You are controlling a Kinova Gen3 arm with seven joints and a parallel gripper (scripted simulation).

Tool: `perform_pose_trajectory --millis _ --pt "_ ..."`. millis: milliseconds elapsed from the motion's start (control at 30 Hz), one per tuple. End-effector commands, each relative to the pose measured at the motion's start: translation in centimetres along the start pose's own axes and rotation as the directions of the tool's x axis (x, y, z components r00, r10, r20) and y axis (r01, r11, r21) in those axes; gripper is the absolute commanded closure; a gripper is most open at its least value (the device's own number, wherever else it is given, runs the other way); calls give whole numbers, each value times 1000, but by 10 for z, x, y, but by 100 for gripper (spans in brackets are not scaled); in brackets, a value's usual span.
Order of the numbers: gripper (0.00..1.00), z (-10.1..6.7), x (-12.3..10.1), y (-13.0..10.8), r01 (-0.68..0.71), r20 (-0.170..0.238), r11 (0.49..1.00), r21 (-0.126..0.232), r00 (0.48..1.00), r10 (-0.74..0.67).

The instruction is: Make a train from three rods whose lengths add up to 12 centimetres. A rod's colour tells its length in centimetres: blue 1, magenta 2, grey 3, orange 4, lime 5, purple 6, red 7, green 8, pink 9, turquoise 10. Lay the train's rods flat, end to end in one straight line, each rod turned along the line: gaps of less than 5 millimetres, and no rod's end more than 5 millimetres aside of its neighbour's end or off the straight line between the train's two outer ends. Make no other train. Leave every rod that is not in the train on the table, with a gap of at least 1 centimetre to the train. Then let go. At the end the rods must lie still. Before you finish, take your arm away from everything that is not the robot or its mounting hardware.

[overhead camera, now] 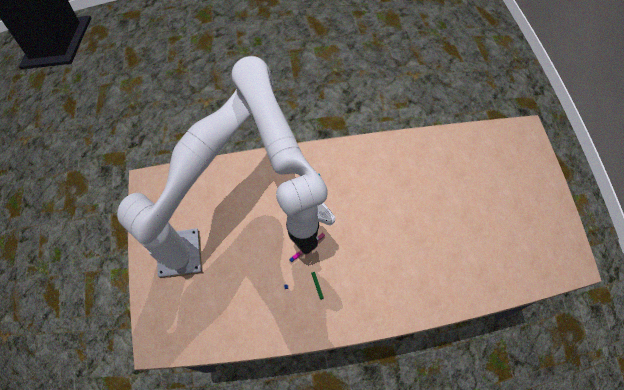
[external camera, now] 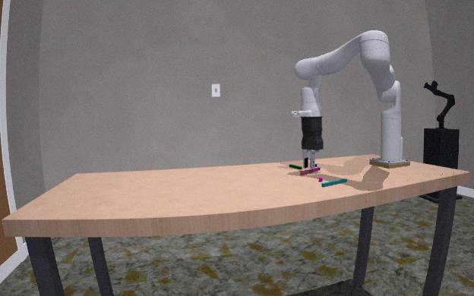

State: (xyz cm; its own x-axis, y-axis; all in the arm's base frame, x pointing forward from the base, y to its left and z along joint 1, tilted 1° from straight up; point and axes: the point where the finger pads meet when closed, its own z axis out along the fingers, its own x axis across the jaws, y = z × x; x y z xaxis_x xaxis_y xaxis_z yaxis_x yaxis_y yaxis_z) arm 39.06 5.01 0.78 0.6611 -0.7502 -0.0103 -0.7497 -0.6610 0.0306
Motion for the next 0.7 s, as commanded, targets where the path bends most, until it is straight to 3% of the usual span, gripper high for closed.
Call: perform_pose_trajectory --millis 0,200,267,467,633,667 --pt "46 -16 0 -5 3 -2 1000 15 1000 -3" --pt "46 -48 0 -4 3 -2 1000 15 1000 -3" --pt "46 -48 0 -4 3 -2 1000 15 1000 -3" --pt "46 -70 0 -4 3 -2 1000 15 1000 -3" --pt "46 -73 0 -4 3 -2 1000 15 1000 -3" --pt "0 -73 0 -4 3 -2 1000 15 1000 -3"
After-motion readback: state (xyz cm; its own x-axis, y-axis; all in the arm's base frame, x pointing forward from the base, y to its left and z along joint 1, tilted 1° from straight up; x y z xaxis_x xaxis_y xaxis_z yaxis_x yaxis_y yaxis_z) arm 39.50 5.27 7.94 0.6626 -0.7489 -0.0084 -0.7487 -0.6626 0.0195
